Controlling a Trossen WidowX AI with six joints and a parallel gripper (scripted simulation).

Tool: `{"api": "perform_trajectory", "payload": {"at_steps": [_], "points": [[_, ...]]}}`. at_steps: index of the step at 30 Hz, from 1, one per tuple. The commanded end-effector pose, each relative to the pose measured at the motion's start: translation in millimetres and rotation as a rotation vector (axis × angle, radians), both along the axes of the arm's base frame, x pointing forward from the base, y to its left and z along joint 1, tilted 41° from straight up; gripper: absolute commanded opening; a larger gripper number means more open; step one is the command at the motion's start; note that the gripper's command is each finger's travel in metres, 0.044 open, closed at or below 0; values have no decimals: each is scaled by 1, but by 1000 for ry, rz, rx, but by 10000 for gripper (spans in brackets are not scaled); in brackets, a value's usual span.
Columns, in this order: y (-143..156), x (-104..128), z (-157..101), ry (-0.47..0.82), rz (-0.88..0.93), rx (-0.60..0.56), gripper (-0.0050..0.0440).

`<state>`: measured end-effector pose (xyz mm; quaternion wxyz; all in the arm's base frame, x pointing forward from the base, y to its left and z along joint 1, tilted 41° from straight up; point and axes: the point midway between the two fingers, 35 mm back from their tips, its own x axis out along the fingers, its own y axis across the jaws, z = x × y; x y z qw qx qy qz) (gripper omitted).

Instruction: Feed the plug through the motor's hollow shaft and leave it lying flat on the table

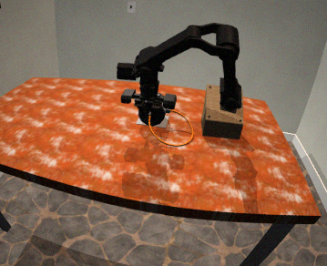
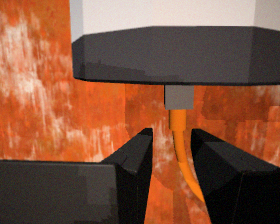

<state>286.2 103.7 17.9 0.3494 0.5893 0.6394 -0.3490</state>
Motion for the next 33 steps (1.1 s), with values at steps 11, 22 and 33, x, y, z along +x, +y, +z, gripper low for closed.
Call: {"api": "perform_trajectory", "payload": {"at_steps": [11,22,33], "points": [[0,-4,-12,13,3,-3,100],[0,-4,-13,13,3,-3,100],[0,-2,-11,7,1,-1,27]]}}
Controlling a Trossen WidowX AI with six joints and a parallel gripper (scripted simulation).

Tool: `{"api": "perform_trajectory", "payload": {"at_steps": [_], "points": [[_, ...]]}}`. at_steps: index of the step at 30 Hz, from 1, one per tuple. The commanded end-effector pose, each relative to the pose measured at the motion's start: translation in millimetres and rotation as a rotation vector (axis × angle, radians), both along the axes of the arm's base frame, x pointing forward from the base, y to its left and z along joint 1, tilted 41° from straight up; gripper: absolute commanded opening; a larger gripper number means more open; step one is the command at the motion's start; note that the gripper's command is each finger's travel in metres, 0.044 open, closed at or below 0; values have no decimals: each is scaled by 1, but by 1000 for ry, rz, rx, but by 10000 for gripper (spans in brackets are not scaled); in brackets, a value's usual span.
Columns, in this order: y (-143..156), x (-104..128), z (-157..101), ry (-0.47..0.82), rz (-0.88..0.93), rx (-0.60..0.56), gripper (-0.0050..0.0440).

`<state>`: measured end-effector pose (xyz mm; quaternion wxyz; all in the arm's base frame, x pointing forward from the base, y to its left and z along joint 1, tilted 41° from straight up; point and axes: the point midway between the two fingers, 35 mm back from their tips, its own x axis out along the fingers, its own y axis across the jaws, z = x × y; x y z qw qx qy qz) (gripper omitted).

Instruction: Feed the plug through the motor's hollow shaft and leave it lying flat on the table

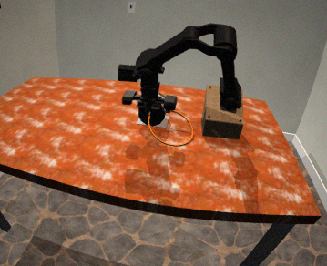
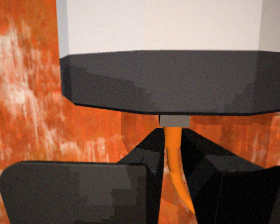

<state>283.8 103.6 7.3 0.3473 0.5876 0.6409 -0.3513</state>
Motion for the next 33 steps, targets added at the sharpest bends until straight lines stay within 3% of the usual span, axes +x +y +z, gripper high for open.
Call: {"api": "perform_trajectory", "payload": {"at_steps": [1,5,27,31,33], "points": [[0,0,0,-1,0,0,27],[0,0,0,-1,0,0,0],[-8,0,-6,5,2,-2,0],[-4,0,-2,3,3,12,96],[-4,0,-2,3,3,12,100]]}}
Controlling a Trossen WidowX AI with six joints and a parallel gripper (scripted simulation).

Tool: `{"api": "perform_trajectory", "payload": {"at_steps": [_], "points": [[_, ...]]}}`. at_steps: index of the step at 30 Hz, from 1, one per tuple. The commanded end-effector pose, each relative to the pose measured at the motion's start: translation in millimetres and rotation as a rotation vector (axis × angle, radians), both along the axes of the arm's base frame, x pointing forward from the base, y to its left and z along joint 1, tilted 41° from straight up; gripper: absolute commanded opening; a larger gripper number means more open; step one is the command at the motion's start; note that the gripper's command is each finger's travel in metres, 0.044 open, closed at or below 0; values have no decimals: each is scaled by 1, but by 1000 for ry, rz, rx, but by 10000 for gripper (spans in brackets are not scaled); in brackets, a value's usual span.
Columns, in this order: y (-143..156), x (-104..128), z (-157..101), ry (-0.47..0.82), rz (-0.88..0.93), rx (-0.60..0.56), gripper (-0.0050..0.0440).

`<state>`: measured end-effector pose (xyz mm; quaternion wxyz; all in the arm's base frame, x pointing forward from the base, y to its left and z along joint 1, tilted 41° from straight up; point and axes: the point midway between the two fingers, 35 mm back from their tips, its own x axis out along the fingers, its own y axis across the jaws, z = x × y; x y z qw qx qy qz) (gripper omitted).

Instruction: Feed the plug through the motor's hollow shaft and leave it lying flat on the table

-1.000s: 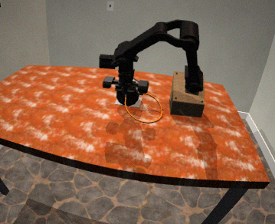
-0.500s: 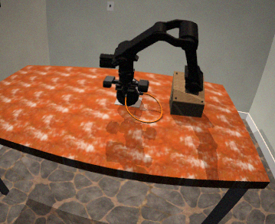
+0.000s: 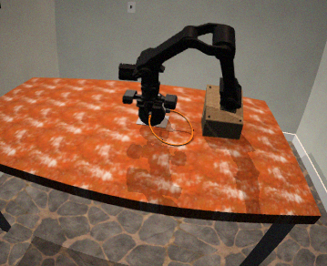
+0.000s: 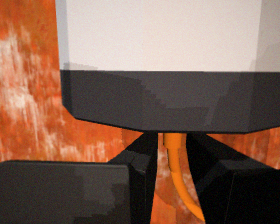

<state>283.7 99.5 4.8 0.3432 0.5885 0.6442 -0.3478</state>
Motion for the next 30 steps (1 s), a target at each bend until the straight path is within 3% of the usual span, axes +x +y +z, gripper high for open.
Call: {"api": "perform_trajectory", "payload": {"at_steps": [1,5,8,20,24,30], "points": [[0,0,0,0,1,0,100],[1,0,3,0,1,-2,100],[8,1,23,2,-1,-14,100],[8,1,23,2,-1,-14,100],[3,0,8,2,-1,-14,100],[3,0,8,2,-1,-14,100]]}}
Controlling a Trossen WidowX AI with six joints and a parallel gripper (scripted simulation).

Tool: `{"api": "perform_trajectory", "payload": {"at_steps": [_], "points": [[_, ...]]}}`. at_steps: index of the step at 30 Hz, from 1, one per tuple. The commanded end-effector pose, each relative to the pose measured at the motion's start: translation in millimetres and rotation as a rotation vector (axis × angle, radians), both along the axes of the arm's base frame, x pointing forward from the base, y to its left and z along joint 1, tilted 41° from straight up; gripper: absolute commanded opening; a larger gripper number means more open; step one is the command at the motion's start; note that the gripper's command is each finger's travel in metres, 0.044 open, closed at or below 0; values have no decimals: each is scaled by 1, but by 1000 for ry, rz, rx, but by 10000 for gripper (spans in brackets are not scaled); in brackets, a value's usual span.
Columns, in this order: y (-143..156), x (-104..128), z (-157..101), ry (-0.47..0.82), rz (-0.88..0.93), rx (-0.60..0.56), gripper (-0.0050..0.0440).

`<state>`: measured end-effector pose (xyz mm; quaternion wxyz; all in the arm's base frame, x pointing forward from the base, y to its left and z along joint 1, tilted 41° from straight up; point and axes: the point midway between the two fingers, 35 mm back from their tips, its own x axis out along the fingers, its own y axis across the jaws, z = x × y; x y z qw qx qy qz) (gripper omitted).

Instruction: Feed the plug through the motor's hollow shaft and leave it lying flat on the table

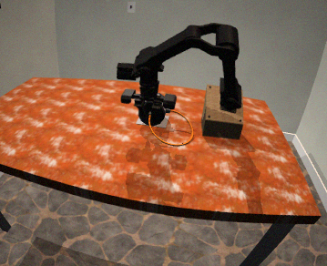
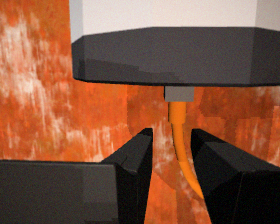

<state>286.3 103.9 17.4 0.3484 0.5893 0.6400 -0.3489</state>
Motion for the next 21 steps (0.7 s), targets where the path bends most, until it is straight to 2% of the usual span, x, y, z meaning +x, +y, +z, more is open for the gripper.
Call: {"api": "perform_trajectory", "payload": {"at_steps": [1,21], "points": [[-1,-3,-5,11,3,-5,100],[0,-3,-12,11,3,-5,100]]}}
